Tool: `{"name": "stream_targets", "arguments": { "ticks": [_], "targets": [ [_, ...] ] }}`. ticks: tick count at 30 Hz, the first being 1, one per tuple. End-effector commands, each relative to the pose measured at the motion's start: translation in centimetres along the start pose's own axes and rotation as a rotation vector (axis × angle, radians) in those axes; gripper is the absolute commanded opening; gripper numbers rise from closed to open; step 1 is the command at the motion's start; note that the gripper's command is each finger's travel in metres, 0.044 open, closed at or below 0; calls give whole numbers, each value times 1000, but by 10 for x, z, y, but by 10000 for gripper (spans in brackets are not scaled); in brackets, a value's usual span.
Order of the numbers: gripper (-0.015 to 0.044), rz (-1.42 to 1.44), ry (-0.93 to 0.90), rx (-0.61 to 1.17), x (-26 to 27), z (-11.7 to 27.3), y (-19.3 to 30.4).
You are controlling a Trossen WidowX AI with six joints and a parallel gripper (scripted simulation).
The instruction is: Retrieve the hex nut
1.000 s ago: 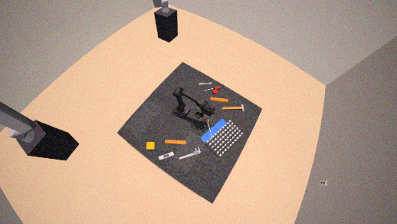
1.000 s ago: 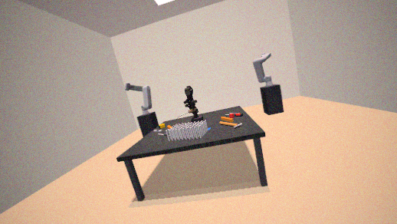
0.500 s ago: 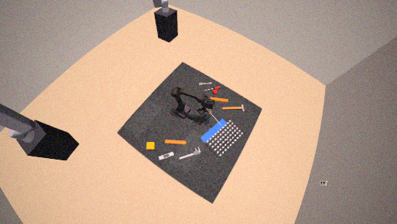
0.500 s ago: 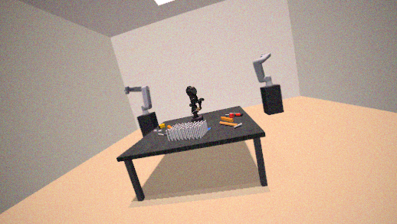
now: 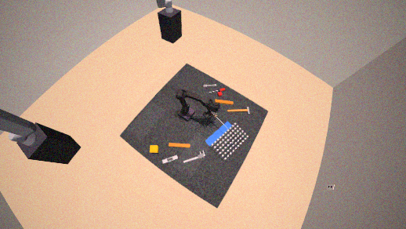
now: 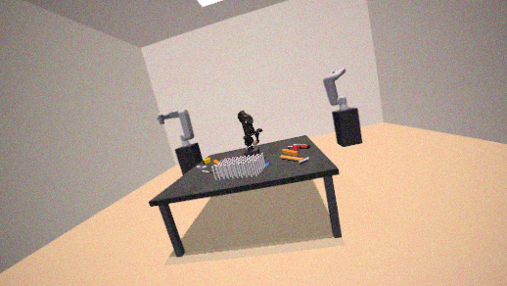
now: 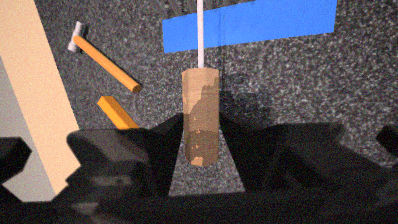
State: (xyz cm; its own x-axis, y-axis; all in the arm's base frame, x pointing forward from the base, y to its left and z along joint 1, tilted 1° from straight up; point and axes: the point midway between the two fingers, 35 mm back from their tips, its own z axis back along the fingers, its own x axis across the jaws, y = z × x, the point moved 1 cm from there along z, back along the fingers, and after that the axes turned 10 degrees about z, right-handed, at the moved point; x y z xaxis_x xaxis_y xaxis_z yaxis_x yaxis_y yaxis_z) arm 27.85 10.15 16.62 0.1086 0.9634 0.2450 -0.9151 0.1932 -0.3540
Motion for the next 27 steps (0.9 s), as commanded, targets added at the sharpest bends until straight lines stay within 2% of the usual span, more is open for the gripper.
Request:
{"name": "stream_targets", "arguments": {
  "ticks": [1,20,27],
  "targets": [
    [0,7,-1,6,-4,-22,6],
    [0,4,-5,5,-30,-107,45],
    [0,4,-7,3,-33,-112,48]
  ]
}}
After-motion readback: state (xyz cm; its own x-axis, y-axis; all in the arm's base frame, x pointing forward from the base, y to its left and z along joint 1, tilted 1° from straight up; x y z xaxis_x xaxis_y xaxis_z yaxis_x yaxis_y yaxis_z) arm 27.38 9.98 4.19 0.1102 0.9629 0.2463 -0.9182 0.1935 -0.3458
